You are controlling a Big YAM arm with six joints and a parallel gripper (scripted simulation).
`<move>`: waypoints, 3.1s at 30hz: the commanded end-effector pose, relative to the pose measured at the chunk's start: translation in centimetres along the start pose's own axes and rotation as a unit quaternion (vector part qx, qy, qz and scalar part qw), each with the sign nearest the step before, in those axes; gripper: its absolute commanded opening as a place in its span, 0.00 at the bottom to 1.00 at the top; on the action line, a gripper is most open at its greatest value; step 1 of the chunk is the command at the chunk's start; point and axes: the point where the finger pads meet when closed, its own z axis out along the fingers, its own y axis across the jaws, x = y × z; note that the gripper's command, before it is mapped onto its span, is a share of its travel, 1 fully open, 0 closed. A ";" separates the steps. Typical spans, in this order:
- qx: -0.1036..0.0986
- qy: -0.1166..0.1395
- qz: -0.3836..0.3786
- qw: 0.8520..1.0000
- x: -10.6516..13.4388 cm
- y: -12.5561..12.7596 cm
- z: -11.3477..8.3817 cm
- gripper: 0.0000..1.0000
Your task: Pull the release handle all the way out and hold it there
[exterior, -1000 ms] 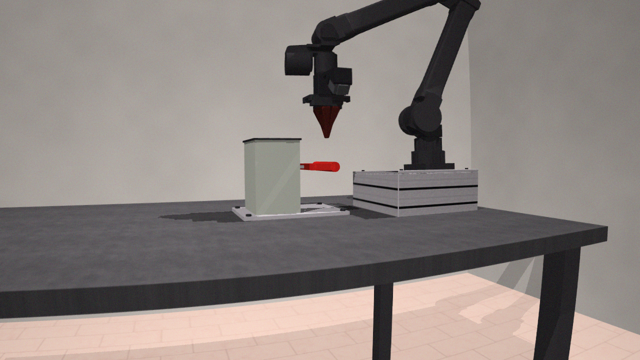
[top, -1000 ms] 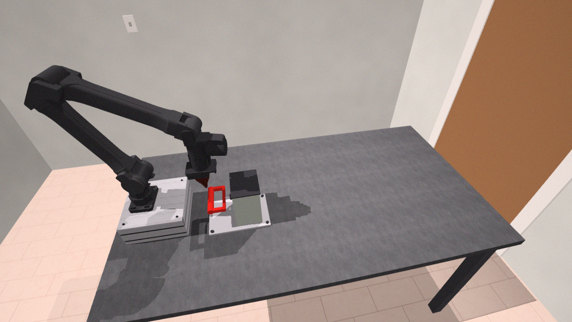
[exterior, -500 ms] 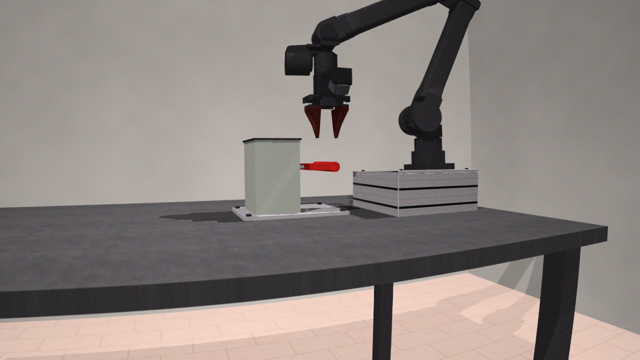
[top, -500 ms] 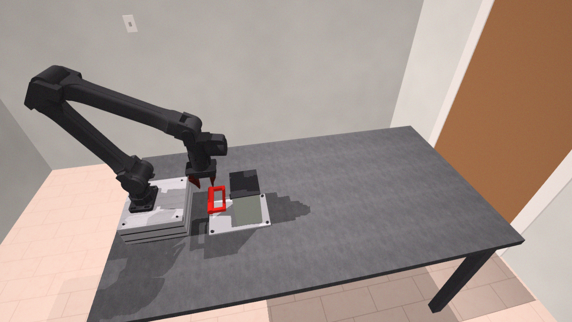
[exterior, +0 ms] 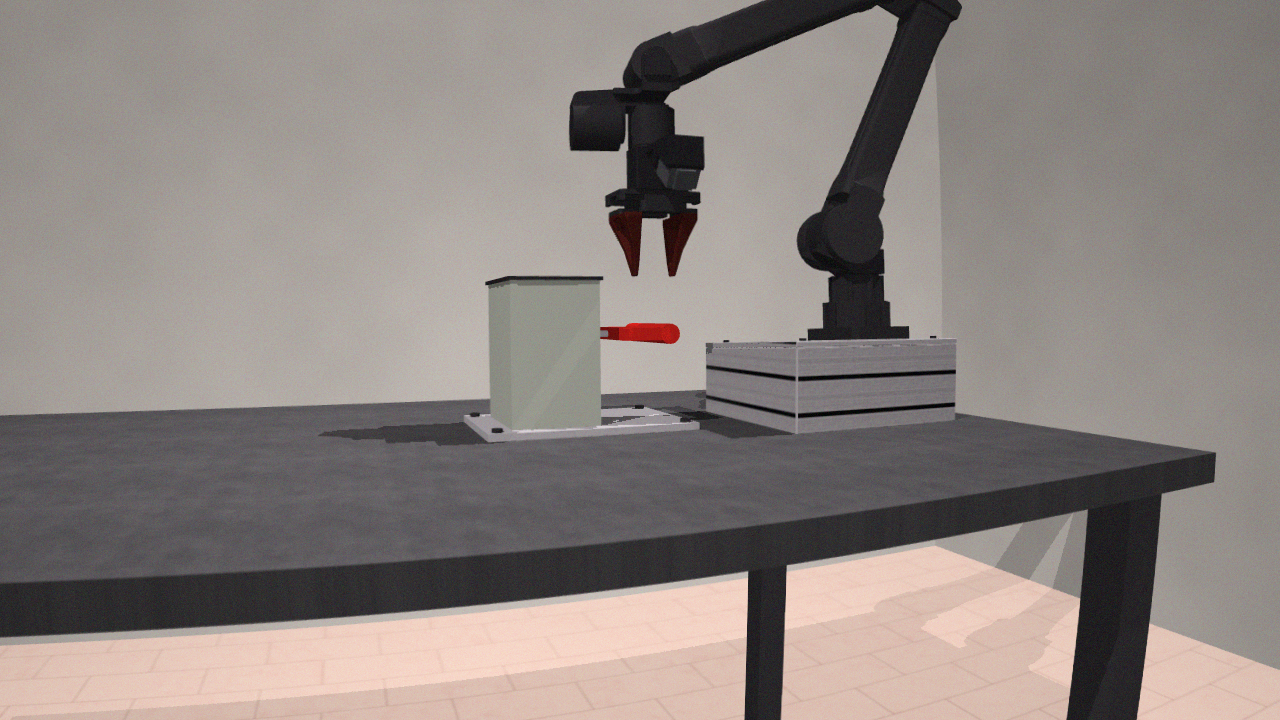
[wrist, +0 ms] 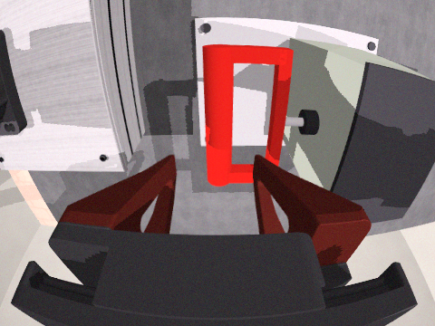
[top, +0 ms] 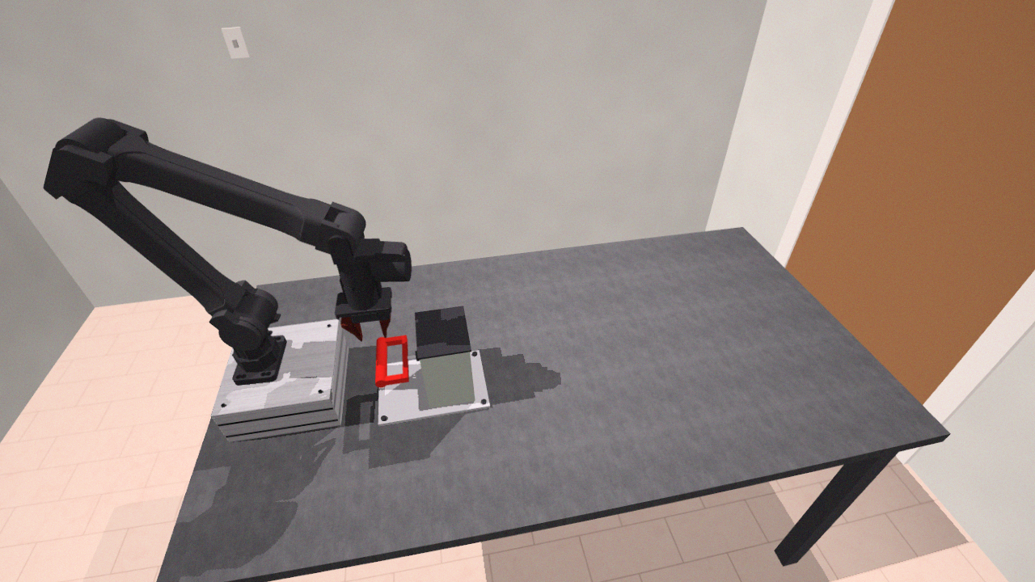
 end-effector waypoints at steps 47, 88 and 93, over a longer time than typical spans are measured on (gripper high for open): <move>0.026 0.004 -0.007 1.000 0.5 -2.2 1.8 0.48; 0.008 0.000 -0.010 1.000 0.6 -1.0 4.4 0.48; 0.006 0.000 -0.010 1.000 0.6 -0.8 4.6 0.48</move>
